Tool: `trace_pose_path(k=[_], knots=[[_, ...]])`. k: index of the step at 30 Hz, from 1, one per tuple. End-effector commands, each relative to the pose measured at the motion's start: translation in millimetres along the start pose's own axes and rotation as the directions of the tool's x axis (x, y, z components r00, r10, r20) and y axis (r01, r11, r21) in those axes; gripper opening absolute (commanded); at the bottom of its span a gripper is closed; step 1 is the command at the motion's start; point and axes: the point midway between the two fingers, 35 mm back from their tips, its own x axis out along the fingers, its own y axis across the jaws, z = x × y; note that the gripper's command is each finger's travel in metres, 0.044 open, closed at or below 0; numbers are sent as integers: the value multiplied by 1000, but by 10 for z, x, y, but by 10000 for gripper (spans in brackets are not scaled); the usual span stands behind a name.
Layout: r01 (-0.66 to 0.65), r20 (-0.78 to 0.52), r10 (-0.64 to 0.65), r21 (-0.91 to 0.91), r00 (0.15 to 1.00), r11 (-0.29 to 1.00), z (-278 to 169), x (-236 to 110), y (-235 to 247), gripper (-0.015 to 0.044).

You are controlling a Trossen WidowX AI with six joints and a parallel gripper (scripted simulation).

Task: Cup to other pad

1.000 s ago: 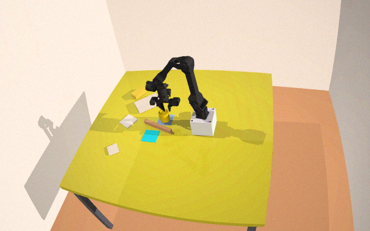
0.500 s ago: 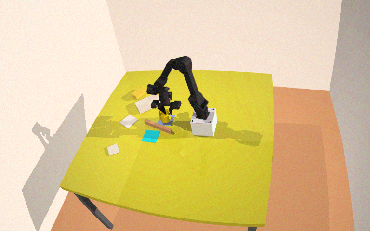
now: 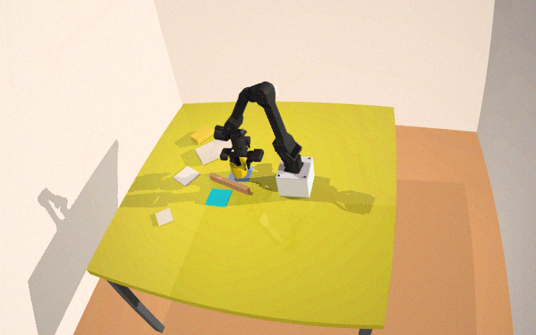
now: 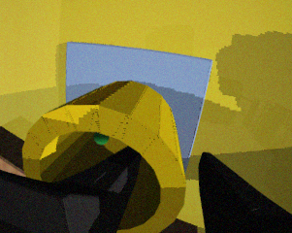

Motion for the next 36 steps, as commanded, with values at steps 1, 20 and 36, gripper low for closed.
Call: trace_pose_path(k=[1, 20, 36], knots=[[-1, 0, 1, 0, 1000, 1000, 0, -3, 2, 147], [-1, 0, 1, 0, 1000, 1000, 0, -3, 2, 20], [-2, -3, 2, 2, 1000, 1000, 6, -383, 11, 0]])
